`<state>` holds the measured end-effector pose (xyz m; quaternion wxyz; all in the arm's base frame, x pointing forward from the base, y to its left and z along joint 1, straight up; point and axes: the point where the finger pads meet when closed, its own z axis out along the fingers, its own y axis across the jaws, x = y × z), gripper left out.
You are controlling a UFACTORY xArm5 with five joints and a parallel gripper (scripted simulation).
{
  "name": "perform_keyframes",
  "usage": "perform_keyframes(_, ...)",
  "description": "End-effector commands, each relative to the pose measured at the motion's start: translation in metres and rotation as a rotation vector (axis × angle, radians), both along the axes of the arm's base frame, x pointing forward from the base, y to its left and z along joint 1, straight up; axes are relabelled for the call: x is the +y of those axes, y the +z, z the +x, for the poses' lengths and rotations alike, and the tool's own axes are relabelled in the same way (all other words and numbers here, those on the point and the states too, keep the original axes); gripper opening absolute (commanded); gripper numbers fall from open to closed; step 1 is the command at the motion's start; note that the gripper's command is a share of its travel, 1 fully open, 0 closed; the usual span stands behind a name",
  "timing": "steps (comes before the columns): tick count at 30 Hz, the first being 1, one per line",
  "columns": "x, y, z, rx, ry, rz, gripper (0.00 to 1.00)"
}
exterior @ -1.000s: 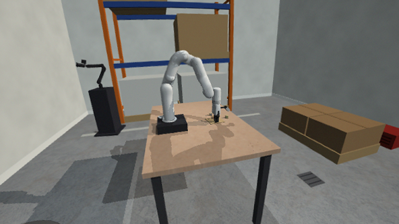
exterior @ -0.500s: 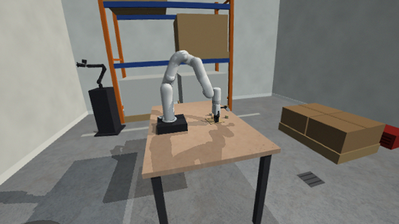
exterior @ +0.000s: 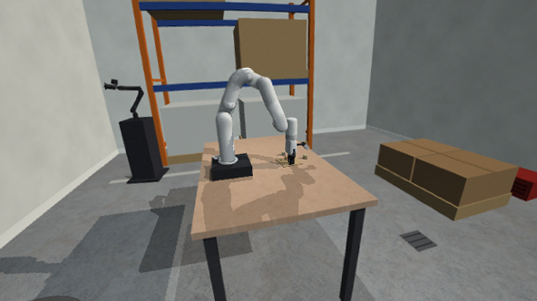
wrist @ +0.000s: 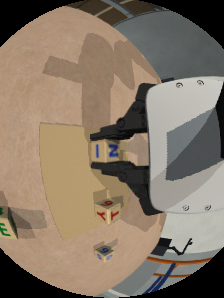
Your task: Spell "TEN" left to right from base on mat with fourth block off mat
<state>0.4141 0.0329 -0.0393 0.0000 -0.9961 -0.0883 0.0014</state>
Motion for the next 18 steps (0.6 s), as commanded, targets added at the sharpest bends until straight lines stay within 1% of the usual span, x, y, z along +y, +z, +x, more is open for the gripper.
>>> perform_keyframes(1,0.0001,0.001,0.0013,-0.003,0.0,0.0,0.21)
perform_keyframes(5,0.0001,0.001,0.0013,-0.003,0.0,0.0,0.21)
perform_keyframes(6,0.0001,0.001,0.0013,-0.003,0.0,0.0,0.26)
perform_keyframes(8,0.0001,0.001,0.0013,-0.003,0.0,0.0,0.26)
perform_keyframes(9,0.0001,0.001,0.0013,-0.003,0.0,0.0,0.3)
perform_keyframes(11,0.0001,0.001,0.0013,-0.003,0.0,0.0,0.3)
perform_keyframes(12,0.0001,0.001,0.0013,-0.003,0.0,0.0,0.34)
perform_keyframes(14,0.0001,0.001,0.0013,-0.003,0.0,0.0,0.34)
perform_keyframes(15,0.0001,0.001,0.0013,-0.003,0.0,0.0,0.38)
perform_keyframes(18,0.0001,0.001,0.0013,-0.003,0.0,0.0,0.38)
